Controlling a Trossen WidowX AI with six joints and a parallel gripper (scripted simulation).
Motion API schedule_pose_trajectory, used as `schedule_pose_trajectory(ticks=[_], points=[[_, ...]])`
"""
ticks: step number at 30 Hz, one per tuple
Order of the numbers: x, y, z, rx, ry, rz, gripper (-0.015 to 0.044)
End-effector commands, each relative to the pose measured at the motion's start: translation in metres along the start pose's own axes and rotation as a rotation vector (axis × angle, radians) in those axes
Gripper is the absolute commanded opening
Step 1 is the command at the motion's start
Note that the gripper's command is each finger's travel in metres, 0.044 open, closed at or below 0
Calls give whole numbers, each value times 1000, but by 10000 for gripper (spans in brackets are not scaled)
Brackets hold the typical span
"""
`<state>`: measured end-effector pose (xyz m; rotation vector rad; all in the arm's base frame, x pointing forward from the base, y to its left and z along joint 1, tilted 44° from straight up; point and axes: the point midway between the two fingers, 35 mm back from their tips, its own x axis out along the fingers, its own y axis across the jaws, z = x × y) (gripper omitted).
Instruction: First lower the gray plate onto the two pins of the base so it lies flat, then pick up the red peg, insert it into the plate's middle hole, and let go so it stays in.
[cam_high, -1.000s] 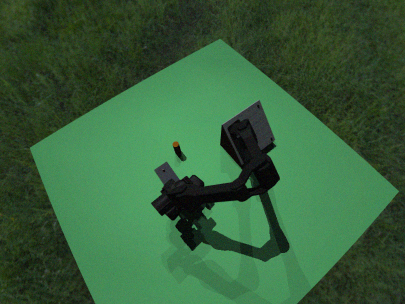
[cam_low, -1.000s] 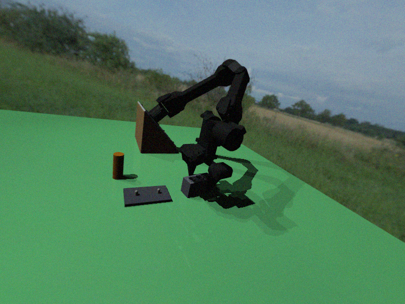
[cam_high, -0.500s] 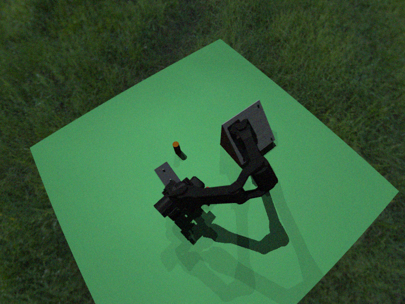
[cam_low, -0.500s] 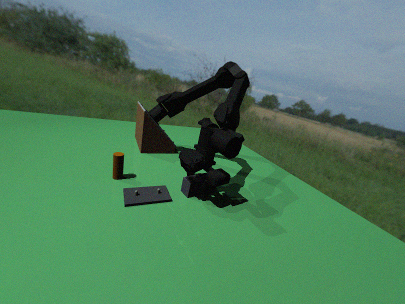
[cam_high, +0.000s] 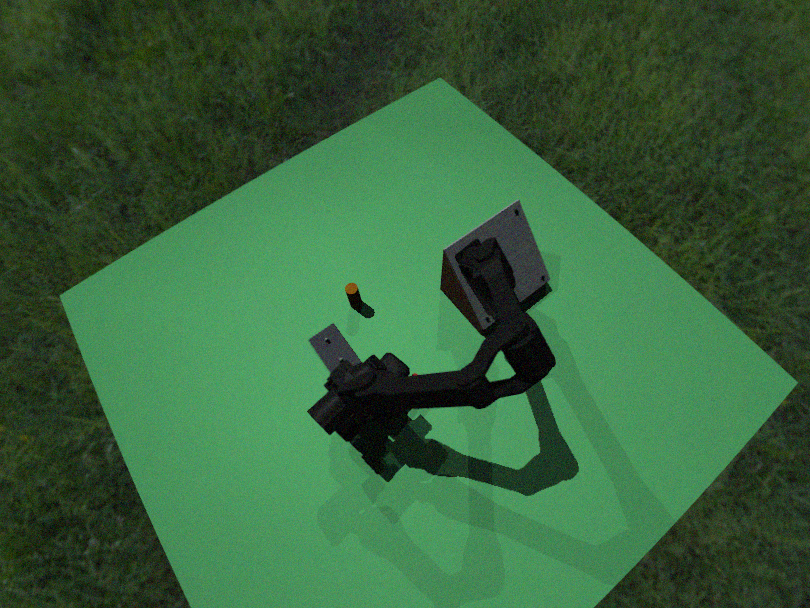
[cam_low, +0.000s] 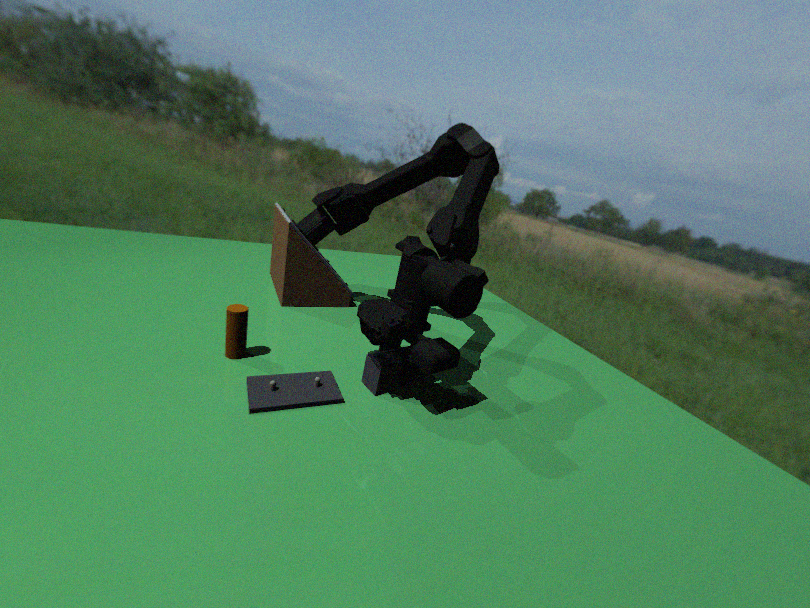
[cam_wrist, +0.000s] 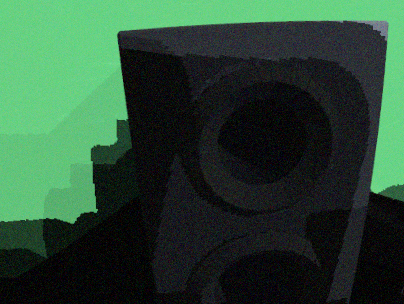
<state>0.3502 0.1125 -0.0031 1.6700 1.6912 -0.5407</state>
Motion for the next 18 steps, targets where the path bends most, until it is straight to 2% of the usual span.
schedule_pose_trajectory(ticks=[1,3,4,18], points=[[0,0,0,6,0,0,59],[-1,1,1,-5,-5,7,6],[-3,2,2,-19,-11,15,0],[-43,7,9,-36,-31,23,0]])
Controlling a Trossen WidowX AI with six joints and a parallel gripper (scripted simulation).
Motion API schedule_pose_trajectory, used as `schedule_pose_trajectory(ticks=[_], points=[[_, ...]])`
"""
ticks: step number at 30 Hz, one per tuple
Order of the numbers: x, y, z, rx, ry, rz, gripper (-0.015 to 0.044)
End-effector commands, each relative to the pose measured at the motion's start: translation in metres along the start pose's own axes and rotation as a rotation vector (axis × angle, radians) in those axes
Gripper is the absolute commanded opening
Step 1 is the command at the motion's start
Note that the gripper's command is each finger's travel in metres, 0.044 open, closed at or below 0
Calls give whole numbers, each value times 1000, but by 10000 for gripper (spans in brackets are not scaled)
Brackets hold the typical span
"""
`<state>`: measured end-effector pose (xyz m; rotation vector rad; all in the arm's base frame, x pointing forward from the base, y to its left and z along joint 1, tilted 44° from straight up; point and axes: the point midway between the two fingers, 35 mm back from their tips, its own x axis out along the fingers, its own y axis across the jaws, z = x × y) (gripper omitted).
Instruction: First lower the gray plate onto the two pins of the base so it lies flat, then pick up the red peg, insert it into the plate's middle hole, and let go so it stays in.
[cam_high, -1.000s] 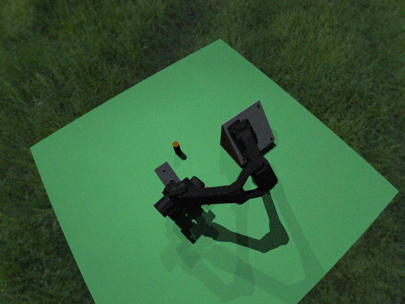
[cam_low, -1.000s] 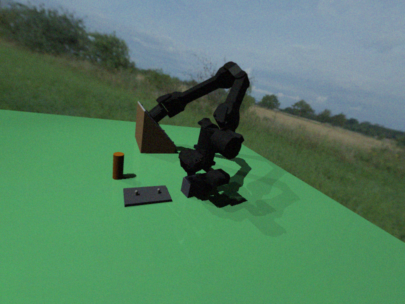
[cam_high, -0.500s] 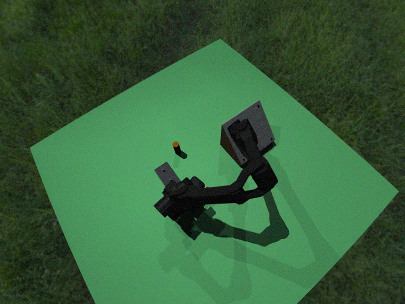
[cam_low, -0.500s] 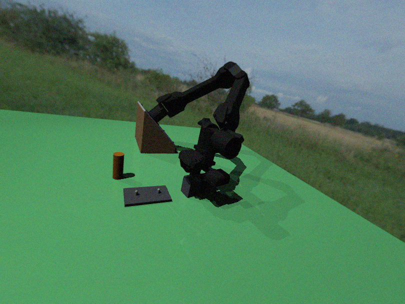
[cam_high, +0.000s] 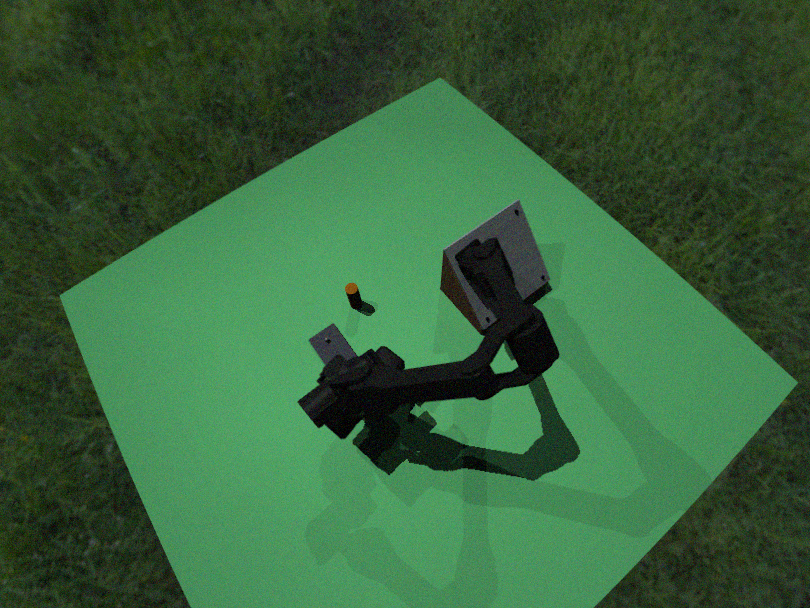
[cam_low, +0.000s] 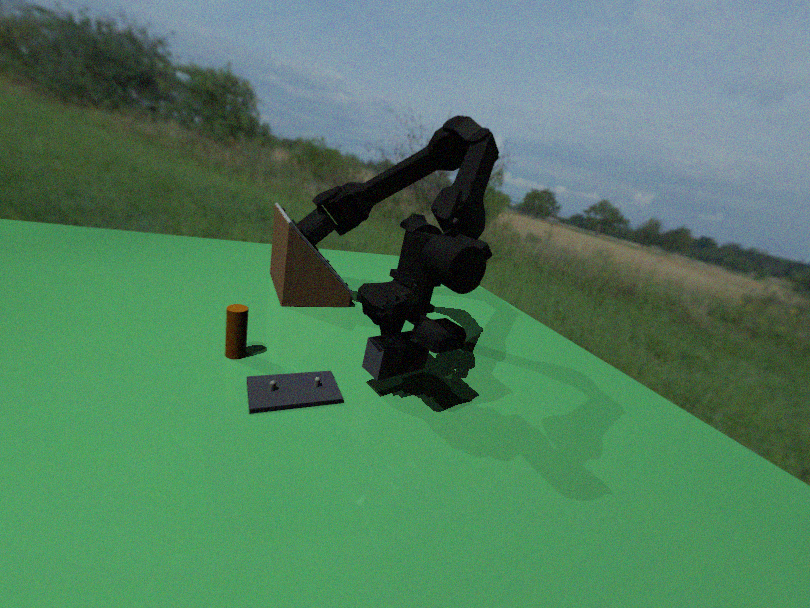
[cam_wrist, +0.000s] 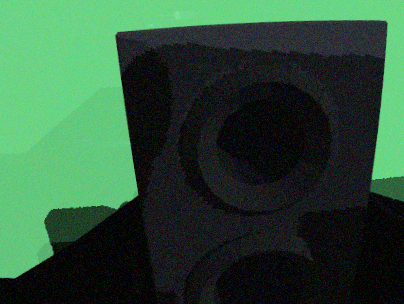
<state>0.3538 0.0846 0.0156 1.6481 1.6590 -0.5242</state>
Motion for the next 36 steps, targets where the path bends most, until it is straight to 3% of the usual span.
schedule_pose_trajectory(ticks=[1,29,36], points=[[-13,3,1,-5,-6,6,0],[-100,-5,-1,34,18,-18,0],[-97,-6,9,50,18,-18,0]])
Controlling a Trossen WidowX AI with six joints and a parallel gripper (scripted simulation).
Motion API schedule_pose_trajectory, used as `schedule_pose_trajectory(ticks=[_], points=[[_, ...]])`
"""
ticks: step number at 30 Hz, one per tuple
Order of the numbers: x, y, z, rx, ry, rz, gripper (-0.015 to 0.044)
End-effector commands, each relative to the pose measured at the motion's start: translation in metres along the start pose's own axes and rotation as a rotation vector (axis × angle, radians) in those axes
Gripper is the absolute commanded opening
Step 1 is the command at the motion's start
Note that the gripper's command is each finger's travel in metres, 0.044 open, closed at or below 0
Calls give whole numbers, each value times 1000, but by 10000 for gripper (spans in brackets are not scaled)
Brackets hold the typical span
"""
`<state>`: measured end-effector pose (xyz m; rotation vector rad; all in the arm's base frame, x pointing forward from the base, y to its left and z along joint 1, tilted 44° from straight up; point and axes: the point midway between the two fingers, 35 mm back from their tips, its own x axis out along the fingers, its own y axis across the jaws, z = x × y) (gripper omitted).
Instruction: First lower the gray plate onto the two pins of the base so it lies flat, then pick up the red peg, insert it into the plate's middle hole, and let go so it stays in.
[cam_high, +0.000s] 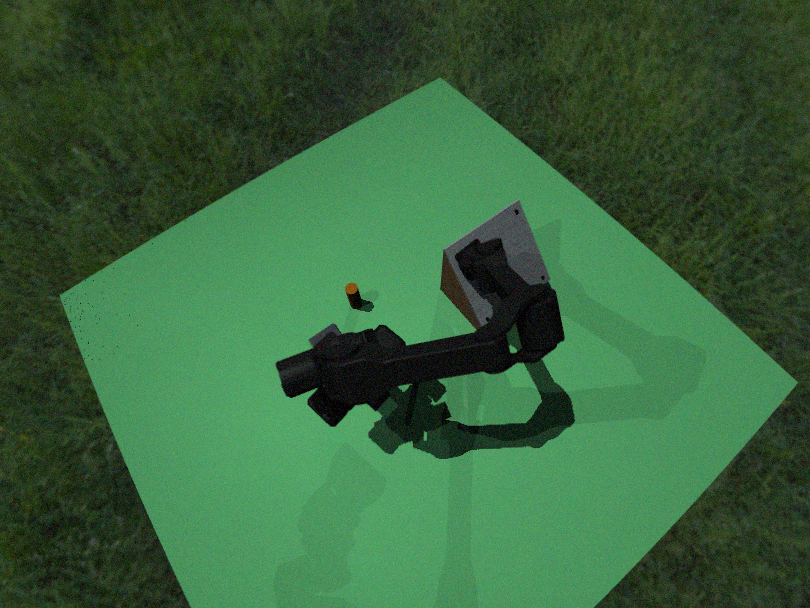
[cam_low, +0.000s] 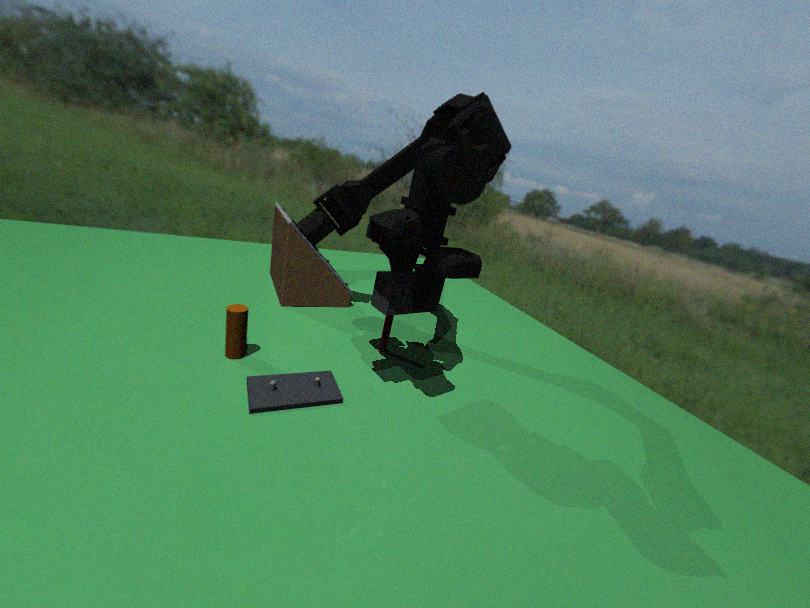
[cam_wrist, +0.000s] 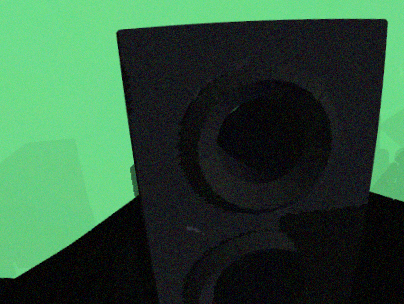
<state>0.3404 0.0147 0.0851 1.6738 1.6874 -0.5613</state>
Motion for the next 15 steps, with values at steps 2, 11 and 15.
schedule_pose_trajectory(ticks=[2,11,15], points=[[5,1,12,14,2,1,0],[17,0,39,53,0,2,0],[23,-1,50,70,-1,3,0]])
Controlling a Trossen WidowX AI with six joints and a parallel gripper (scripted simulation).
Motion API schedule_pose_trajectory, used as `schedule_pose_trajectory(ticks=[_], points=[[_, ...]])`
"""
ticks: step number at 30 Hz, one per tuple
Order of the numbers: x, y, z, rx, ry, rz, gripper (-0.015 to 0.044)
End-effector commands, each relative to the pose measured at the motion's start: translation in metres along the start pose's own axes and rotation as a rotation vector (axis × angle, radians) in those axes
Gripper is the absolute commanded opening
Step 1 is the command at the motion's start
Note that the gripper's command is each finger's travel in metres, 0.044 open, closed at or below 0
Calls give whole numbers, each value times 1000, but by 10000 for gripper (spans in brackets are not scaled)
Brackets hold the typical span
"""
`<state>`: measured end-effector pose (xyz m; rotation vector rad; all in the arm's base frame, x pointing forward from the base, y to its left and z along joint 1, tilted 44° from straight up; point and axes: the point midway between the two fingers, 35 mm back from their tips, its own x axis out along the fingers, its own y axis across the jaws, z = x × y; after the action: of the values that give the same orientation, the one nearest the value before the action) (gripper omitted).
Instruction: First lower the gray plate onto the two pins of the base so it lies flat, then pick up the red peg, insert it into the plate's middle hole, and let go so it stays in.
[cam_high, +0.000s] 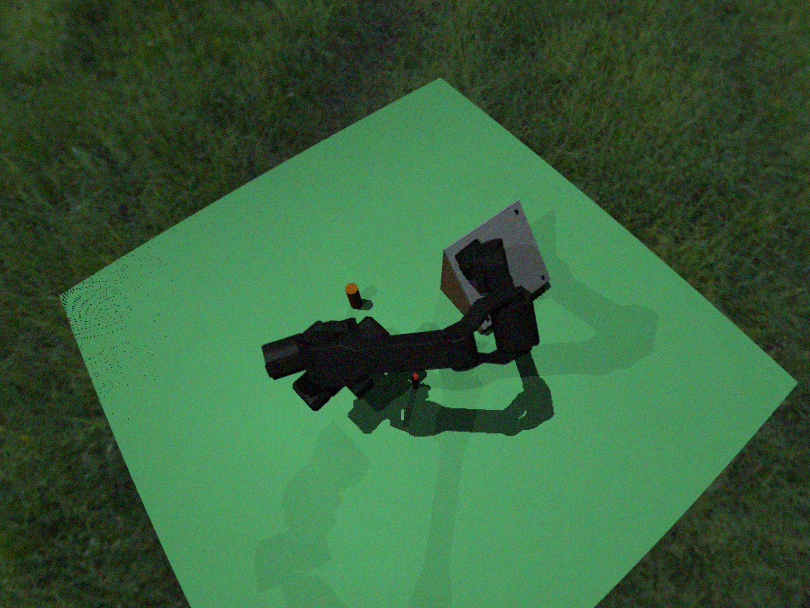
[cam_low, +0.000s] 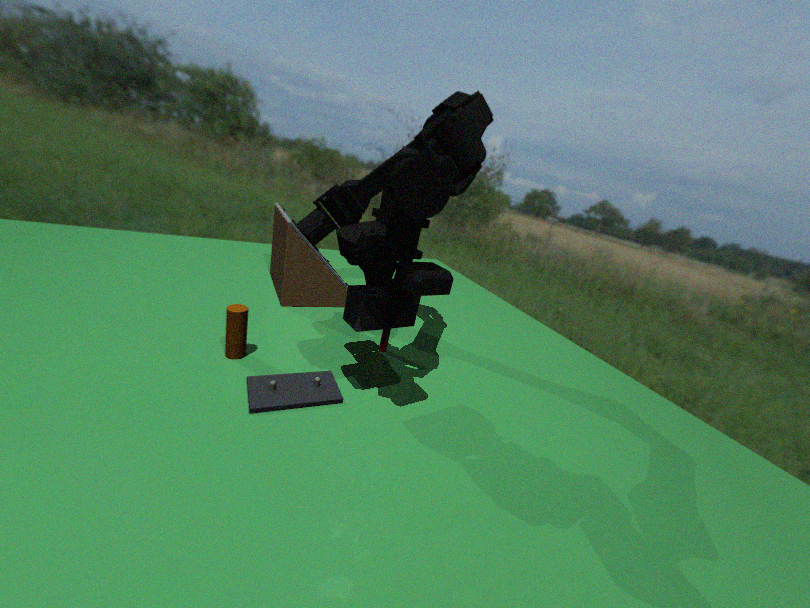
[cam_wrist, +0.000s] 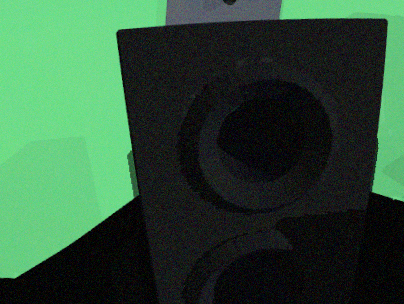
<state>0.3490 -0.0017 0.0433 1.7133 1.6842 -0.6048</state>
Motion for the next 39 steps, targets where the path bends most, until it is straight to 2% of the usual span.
schedule_pose_trajectory(ticks=[1,33,39], points=[[5,-1,12,23,-4,-1,0],[56,-22,100,157,-4,-2,0],[58,-23,103,163,-4,-2,0]])
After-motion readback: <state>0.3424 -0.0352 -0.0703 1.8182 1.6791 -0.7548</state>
